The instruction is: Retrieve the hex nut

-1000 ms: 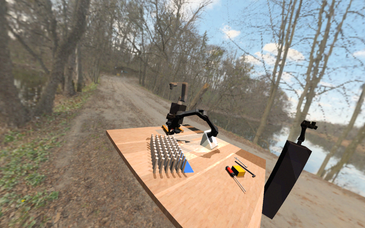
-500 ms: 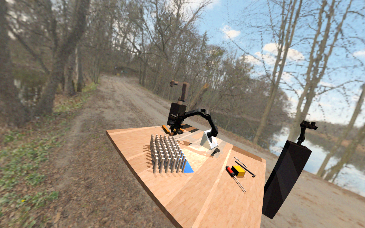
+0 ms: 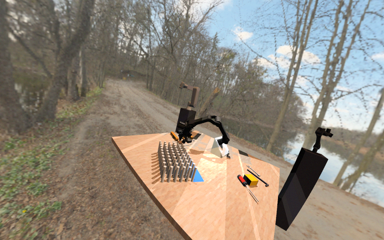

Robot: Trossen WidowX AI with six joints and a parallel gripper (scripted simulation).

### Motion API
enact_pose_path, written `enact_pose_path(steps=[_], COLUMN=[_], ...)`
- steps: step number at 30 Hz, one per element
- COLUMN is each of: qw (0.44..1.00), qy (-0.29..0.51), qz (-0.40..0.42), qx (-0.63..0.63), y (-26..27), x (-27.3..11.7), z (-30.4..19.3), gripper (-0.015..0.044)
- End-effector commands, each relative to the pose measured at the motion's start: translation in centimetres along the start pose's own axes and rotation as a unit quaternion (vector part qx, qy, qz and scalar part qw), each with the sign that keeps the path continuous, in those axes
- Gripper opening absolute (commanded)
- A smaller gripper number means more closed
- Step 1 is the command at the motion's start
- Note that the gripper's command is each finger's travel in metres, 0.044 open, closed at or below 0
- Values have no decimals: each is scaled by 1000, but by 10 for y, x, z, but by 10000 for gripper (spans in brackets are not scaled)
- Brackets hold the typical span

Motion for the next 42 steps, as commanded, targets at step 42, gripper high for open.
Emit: enact_pose_path(steps=[42], qw=[1000], qy=[4], qz=[11], qx=[1], y=[-11], x=[44], z=[1], gripper=[0])
Point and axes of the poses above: the point midway between the two fingers, 35 mm back from their tips, its own x axis out along the fingers, its own y axis across the jaws, z = x × y, the point moved 9 cm from there along -x, back along the fingers, and after that the axes turned 9 degrees about -x, right-handed, at the moved point
